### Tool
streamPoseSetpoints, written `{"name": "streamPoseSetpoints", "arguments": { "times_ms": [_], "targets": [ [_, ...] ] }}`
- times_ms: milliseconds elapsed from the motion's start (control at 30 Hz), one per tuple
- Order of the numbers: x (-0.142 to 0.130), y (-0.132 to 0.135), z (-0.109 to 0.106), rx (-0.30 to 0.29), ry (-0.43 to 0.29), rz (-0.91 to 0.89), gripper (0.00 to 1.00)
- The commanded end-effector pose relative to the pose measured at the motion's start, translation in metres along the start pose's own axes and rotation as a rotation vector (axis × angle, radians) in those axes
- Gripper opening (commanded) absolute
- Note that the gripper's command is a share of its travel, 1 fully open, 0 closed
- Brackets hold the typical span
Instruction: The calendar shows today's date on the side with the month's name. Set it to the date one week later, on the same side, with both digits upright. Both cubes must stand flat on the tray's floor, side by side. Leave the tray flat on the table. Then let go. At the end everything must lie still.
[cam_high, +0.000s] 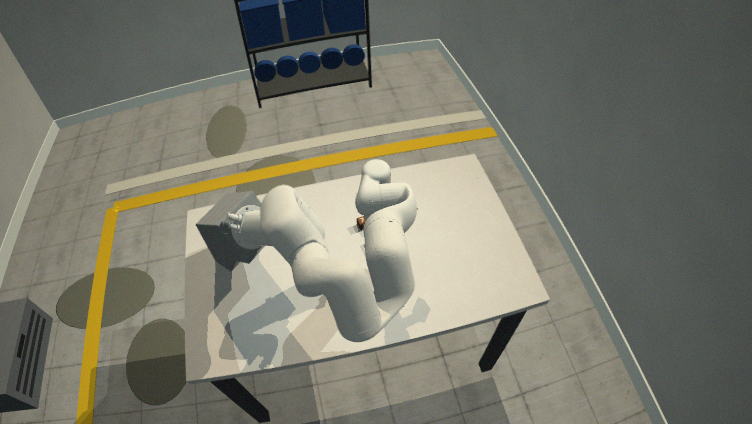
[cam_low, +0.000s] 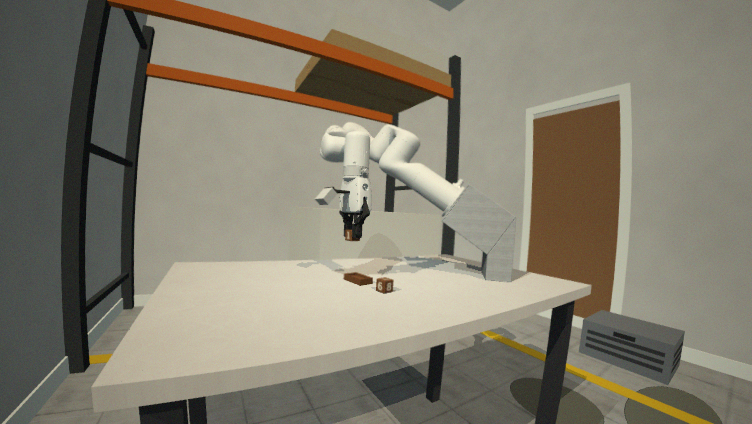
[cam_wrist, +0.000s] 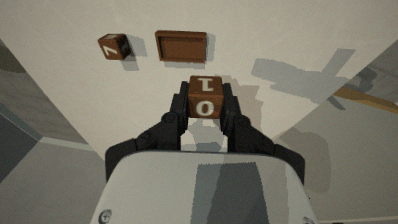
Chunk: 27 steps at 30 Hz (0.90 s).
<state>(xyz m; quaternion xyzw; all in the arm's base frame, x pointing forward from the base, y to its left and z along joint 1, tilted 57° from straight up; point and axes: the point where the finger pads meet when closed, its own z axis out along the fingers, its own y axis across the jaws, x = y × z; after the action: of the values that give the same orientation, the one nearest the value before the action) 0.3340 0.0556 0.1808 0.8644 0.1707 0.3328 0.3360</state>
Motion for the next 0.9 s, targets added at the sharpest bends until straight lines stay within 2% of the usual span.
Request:
{"name": "streamPoseSetpoints", "arguments": {
  "times_ms": [0, 533, 867],
  "targets": [
    [0.005, -0.024, 0.001, -0.019, -0.008, 0.01, 0.29],
    [0.005, -0.024, 0.003, -0.019, -0.008, 0.01, 0.29],
    [0.005, -0.023, 0.026, -0.019, -0.008, 0.01, 0.29]
  ]
}}
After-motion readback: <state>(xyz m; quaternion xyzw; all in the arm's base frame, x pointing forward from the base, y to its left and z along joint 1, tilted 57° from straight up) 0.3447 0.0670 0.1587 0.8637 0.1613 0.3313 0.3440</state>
